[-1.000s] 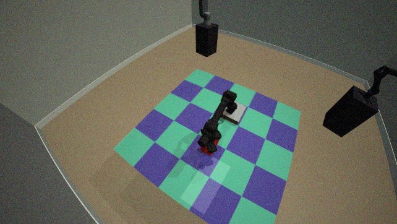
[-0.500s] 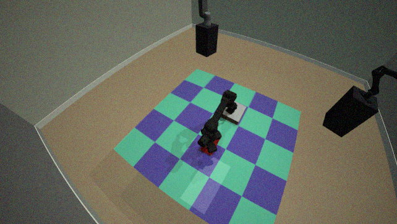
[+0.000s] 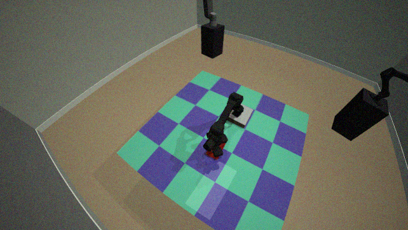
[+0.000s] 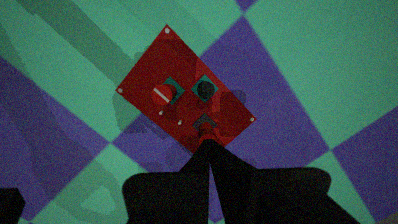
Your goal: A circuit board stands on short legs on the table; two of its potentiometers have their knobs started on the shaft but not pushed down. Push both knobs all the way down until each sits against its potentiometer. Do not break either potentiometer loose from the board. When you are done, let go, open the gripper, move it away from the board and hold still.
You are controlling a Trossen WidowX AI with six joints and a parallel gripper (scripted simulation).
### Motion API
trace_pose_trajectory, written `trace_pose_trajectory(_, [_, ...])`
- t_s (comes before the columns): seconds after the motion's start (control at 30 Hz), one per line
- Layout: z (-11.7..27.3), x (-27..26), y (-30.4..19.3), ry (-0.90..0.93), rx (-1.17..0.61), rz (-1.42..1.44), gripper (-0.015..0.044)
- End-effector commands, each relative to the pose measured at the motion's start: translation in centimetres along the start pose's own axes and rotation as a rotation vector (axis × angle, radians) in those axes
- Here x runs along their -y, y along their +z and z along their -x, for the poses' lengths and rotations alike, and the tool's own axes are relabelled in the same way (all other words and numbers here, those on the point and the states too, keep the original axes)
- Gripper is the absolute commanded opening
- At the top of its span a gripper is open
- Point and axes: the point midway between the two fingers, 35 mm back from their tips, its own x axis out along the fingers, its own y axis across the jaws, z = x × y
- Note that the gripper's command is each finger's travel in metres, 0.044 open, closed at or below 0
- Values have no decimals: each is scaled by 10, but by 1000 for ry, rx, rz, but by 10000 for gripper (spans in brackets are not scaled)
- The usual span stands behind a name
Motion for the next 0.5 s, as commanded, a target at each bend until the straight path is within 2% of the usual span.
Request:
trace_pose_trajectory(0.0, [-7,1,0,0,5,2,0])
trace_pose_trajectory(0.47, [-9,1,0,0,5,2,0])
